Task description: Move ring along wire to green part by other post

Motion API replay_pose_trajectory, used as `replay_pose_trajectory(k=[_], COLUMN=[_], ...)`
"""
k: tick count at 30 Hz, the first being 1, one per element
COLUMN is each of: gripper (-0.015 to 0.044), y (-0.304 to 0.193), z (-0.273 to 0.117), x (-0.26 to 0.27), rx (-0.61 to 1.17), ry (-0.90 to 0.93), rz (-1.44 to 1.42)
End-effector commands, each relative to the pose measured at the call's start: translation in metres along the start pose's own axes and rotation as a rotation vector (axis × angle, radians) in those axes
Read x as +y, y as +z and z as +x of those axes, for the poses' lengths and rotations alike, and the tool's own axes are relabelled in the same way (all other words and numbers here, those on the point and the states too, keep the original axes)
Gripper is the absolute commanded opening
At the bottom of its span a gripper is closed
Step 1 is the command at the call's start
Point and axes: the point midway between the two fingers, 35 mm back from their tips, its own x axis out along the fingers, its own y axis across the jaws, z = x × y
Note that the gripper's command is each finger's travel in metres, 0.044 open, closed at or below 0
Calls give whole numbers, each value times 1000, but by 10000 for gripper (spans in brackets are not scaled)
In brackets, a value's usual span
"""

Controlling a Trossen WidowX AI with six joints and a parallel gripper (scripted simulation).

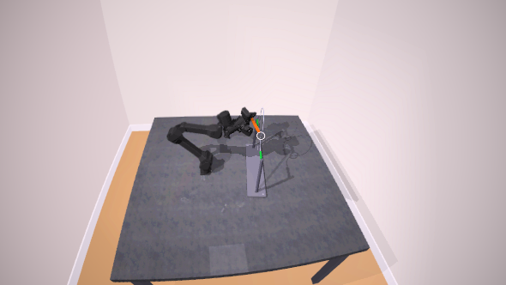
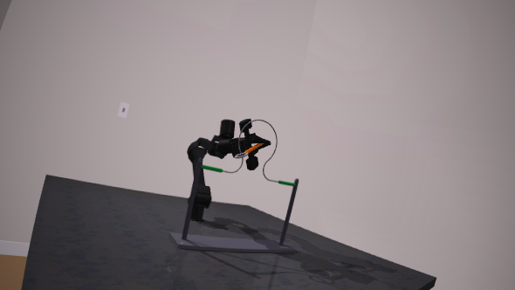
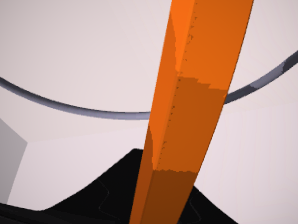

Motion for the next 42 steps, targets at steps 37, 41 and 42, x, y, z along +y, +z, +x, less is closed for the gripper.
replay_pose_trajectory(k=[37, 41, 42], gripper=[-150, -150, -150], y=[4, 5, 5], z=[3, 3, 3], x=[12, 10, 9], rx=[-51, -55, -55], ry=[-197, -231, -239], rz=[-188, -230, -240])
